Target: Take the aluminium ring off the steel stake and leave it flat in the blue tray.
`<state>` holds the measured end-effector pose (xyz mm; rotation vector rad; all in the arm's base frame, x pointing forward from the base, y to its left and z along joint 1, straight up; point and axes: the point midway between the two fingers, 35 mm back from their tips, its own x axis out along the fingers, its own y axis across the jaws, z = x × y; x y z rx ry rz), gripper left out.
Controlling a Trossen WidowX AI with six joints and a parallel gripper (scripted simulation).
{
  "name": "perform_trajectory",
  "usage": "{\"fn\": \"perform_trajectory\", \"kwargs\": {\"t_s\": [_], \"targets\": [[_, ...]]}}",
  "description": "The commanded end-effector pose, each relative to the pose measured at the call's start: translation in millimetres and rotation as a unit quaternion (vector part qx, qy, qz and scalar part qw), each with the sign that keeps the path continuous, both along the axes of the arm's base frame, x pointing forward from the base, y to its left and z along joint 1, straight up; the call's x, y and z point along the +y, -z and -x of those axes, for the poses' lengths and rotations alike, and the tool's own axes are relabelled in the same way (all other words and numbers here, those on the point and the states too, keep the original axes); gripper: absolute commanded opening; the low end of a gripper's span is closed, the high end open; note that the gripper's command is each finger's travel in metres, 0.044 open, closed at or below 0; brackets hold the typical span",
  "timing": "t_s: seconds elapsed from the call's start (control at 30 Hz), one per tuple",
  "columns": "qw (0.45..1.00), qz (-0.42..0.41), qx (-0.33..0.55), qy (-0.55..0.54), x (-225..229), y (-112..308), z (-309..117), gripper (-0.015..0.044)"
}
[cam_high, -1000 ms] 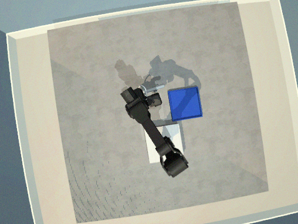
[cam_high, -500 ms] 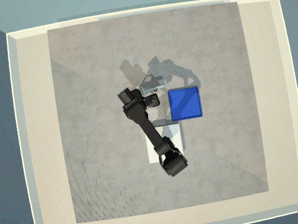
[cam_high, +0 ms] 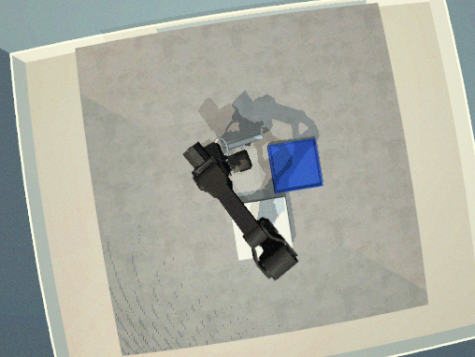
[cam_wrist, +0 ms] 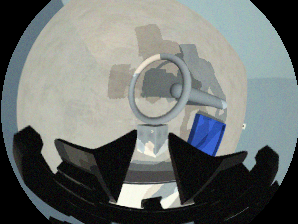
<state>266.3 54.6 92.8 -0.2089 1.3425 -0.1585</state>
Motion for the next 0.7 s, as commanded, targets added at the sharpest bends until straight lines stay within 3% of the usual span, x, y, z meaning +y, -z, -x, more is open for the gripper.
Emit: {"fn": "perform_trajectory", "kwargs": {"t_s": [0.0, 0.67], "targets": [[1.000, 0.000, -0.004, 0.003, 1, -6, -2, 0.0000], [1.000, 0.000, -0.004, 0.003, 1, -38, -3, 0.0000]]}}
